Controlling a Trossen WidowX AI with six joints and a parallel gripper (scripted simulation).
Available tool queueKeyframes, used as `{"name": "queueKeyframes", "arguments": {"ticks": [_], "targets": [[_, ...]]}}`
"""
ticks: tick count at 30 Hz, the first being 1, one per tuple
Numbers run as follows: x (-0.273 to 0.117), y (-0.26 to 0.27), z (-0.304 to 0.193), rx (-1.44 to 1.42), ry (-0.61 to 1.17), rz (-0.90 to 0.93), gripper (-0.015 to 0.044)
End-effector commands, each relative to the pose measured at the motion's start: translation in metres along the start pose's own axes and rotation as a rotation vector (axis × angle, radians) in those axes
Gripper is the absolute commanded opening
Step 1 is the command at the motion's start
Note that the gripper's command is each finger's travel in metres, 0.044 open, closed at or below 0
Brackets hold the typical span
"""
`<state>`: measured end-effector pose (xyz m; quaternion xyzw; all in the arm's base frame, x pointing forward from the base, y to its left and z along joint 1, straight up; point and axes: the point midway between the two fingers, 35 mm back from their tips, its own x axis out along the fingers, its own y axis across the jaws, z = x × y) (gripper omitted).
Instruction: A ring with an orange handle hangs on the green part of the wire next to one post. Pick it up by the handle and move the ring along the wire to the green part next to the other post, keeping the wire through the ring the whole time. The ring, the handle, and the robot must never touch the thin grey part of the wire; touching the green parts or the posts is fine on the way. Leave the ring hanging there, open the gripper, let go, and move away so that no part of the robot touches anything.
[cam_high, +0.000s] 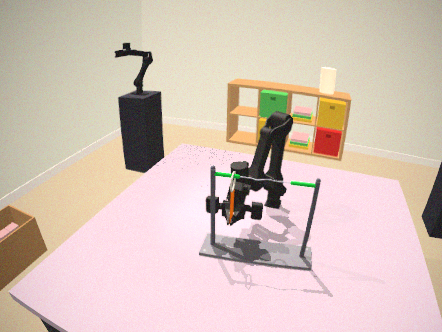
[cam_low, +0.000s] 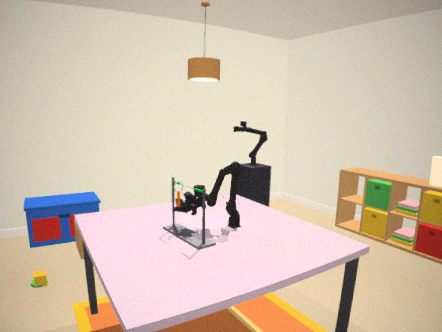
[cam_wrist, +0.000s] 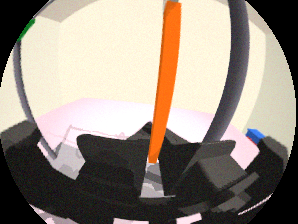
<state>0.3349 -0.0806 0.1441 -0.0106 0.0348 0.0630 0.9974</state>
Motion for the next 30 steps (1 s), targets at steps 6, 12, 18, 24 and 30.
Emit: {"name": "queueKeyframes", "arguments": {"ticks": [6,12,18,24,30], "targets": [[-0.001,0.0,0.011,0.002,-0.001,0.005,-0.015],[-0.001,0.0,0.019,0.003,-0.001,0.009,-0.015],[-0.001,0.0,0.019,0.003,-0.001,0.009,-0.015],[-0.001,0.0,0.019,0.003,-0.001,0.009,-0.015],[-0.001,0.0,0.019,0.003,-0.001,0.009,-0.015]]}}
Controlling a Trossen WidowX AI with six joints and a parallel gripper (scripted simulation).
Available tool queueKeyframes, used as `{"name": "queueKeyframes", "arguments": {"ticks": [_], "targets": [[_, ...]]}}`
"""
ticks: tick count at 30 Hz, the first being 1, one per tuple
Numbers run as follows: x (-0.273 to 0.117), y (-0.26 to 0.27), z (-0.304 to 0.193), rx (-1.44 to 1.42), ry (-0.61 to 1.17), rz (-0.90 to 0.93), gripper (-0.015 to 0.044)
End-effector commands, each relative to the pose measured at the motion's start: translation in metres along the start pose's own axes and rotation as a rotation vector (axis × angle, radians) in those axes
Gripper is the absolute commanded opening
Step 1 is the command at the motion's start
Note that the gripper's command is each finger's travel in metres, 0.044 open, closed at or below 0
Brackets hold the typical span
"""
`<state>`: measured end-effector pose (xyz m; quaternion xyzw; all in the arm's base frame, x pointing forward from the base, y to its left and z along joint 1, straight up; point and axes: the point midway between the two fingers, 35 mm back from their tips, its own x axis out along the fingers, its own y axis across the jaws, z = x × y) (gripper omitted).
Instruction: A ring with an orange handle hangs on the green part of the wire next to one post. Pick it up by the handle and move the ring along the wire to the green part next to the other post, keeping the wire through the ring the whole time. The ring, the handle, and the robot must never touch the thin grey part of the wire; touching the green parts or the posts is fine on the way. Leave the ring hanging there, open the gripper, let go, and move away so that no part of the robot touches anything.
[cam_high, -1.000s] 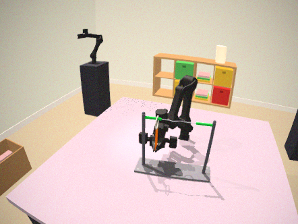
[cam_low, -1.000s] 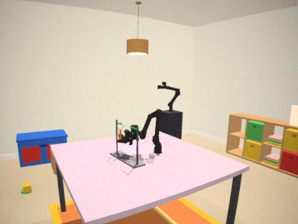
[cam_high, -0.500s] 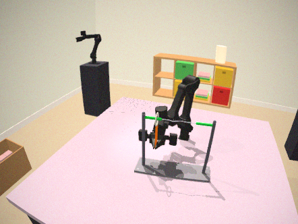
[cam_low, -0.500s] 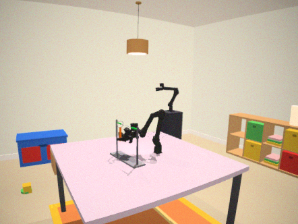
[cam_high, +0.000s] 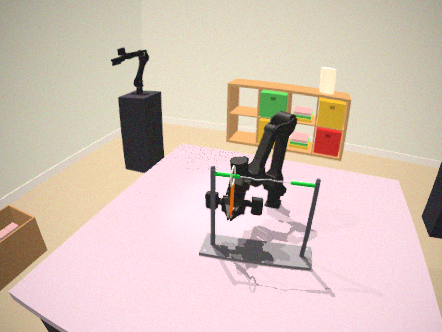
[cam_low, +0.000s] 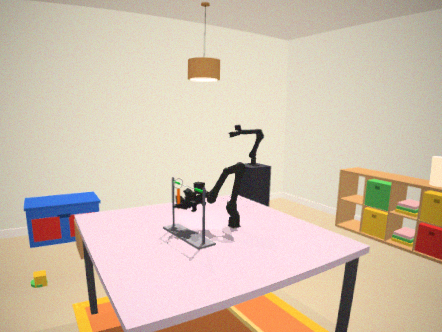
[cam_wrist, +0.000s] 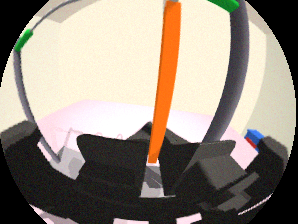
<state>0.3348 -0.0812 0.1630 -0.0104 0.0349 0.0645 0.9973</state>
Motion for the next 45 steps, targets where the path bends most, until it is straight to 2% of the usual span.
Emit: {"name": "queueKeyframes", "arguments": {"ticks": [1,45], "targets": [[0.0,0.001,0.001,0.002,-0.001,0.006,-0.015],[0.001,0.04,0.001,-0.014,-0.003,-0.024,-0.015]]}}
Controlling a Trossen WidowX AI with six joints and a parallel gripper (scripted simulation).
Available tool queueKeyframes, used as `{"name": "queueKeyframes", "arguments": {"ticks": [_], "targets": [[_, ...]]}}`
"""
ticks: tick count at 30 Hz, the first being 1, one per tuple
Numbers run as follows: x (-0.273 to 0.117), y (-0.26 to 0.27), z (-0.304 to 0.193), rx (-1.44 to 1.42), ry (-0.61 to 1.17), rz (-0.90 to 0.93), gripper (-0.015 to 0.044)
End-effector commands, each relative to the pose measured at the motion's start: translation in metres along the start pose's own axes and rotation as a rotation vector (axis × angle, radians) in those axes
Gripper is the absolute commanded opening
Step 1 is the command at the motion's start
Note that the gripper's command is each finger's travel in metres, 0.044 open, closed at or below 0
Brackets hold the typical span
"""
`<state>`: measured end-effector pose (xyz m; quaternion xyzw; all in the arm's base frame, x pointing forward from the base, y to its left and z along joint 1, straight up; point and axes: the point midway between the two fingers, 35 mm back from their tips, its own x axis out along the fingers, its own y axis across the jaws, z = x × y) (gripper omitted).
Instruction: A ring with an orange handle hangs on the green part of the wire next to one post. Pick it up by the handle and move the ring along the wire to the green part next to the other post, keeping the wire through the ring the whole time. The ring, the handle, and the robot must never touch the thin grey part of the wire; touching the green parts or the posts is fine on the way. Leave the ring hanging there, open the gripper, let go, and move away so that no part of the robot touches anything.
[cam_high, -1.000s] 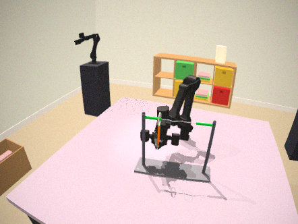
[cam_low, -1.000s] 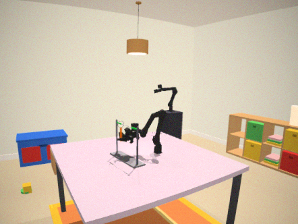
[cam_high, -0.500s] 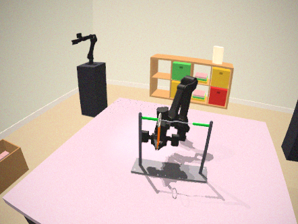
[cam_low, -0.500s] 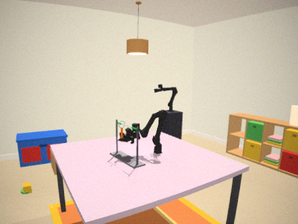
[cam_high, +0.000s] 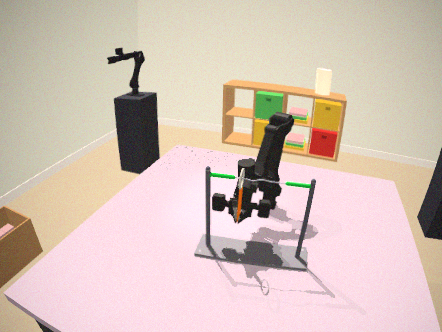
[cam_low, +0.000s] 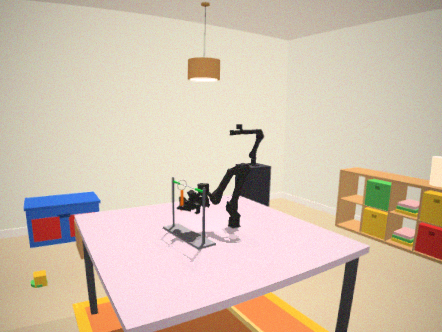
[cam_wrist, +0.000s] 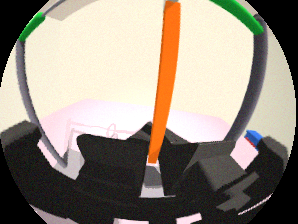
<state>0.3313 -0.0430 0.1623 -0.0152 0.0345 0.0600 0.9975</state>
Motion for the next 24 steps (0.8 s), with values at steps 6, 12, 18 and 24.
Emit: {"name": "queueKeyframes", "arguments": {"ticks": [6,12,18,24], "targets": [[-0.001,0.007,0.001,-0.011,-0.004,-0.041,-0.015],[0.0,0.013,0.001,-0.006,-0.004,-0.066,-0.015],[0.001,0.021,0.001,0.016,-0.006,-0.077,-0.015],[0.003,0.032,0.001,0.061,-0.01,-0.072,-0.015]]}}
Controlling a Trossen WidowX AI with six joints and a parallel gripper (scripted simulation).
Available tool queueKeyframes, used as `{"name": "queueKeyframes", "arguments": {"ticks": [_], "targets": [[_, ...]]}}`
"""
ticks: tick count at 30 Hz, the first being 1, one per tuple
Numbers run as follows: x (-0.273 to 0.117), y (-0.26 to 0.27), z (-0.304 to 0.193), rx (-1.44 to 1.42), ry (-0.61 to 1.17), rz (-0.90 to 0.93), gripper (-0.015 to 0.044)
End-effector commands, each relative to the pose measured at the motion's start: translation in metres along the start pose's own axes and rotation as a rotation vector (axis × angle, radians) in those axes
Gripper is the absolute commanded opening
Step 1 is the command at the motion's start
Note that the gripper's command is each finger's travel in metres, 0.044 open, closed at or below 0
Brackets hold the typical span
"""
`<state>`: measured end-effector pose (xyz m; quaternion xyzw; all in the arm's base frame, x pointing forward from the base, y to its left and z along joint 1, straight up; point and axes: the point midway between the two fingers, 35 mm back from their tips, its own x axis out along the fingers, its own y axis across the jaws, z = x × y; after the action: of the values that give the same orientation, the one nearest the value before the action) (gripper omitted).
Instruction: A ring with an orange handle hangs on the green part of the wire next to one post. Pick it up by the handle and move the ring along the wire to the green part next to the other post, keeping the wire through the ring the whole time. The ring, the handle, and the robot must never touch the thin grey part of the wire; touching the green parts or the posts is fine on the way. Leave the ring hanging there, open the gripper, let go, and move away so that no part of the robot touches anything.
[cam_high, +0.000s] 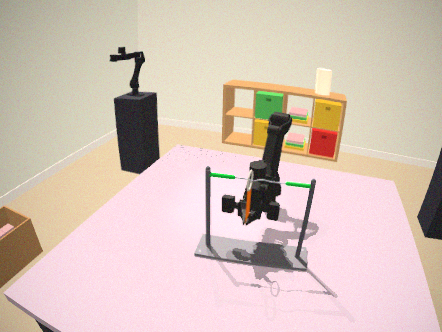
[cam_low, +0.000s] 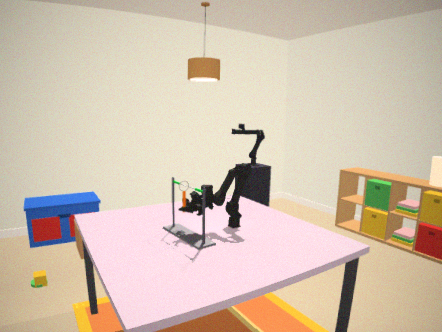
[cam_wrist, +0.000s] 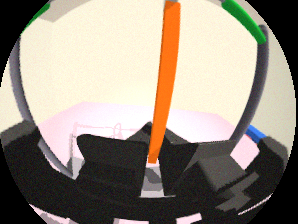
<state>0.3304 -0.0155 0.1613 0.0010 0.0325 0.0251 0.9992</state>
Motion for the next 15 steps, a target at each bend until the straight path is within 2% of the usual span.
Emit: {"name": "queueKeyframes", "arguments": {"ticks": [1,15], "targets": [[0.0,0.007,0.001,0.036,-0.005,0.0,-0.015],[0.0,0.036,0.004,0.145,-0.012,0.072,-0.015]]}}
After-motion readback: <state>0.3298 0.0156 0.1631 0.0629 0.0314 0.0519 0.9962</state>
